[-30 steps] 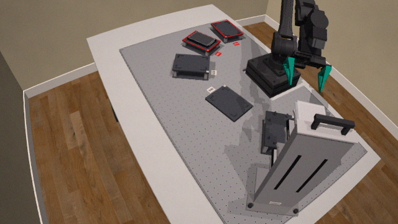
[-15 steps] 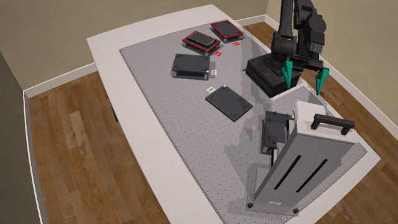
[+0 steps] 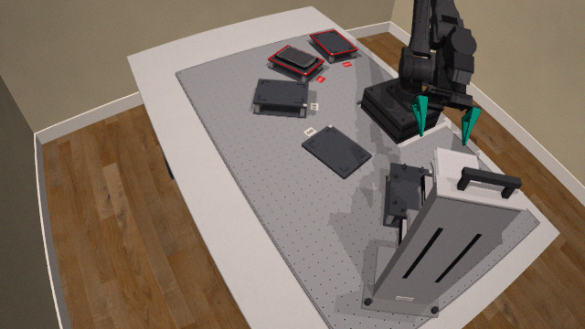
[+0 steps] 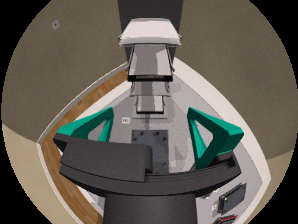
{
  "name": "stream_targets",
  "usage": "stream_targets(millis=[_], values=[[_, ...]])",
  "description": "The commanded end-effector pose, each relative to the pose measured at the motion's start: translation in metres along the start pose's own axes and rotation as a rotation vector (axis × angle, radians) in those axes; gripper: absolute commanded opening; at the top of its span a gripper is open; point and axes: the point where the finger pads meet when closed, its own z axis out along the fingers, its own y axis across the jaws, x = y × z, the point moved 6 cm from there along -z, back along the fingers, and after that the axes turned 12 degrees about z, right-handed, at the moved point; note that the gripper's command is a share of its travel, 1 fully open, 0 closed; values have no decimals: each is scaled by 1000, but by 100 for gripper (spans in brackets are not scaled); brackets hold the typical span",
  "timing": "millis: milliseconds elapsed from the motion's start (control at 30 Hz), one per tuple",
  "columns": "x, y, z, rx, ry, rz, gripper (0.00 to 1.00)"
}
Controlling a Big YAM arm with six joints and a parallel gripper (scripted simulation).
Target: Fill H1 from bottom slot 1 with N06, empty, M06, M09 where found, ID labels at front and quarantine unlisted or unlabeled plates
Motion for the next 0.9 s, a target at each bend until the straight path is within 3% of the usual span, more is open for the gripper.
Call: stream_targets(millis=[0, 367, 400, 433, 700, 733, 767, 867], values=[[-2, 3, 3, -9, -21, -1, 100], [10, 1, 10, -10, -23, -1, 100], [-10, 5, 5, -20, -68, 2, 100], [14, 0, 11, -10, -23, 0, 100], [26, -3, 18, -9, -20, 0, 100], [-2, 4, 17, -20, -69, 2, 100], [-10, 5, 18, -23, -83, 3, 100], [-12, 4, 23, -20, -83, 3, 100]])
